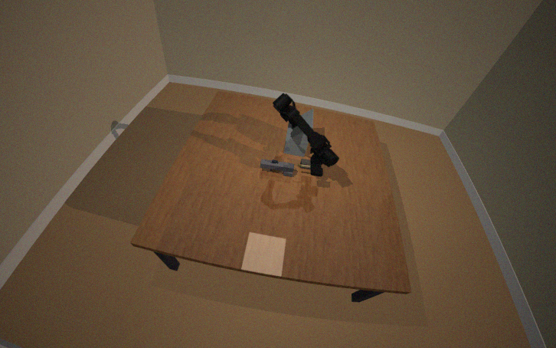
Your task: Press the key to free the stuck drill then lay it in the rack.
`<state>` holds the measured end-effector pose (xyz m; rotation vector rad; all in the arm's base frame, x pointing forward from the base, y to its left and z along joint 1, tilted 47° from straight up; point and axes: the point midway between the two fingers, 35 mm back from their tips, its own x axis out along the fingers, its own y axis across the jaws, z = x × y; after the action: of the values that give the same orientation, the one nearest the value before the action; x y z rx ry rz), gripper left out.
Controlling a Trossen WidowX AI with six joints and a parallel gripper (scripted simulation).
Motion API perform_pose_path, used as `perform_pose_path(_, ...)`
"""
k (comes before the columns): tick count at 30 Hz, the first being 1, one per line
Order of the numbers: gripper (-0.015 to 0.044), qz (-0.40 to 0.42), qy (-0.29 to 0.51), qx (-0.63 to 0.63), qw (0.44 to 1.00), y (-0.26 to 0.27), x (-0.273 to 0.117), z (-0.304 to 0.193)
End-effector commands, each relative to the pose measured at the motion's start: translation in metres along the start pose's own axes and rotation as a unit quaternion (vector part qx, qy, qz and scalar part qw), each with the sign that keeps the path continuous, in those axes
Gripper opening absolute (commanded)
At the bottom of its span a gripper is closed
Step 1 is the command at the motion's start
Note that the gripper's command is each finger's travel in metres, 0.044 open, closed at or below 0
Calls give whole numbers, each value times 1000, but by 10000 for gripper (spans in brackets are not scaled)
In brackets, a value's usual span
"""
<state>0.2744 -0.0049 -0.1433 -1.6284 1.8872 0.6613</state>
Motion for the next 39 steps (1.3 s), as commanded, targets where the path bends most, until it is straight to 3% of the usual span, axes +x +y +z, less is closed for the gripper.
perform_pose_path(1, 0, -2, -2, 2, 1000, -1, -3, 1)
perform_pose_path(39, 0, -2, -2, 2, 1000, -2, -11, 1)
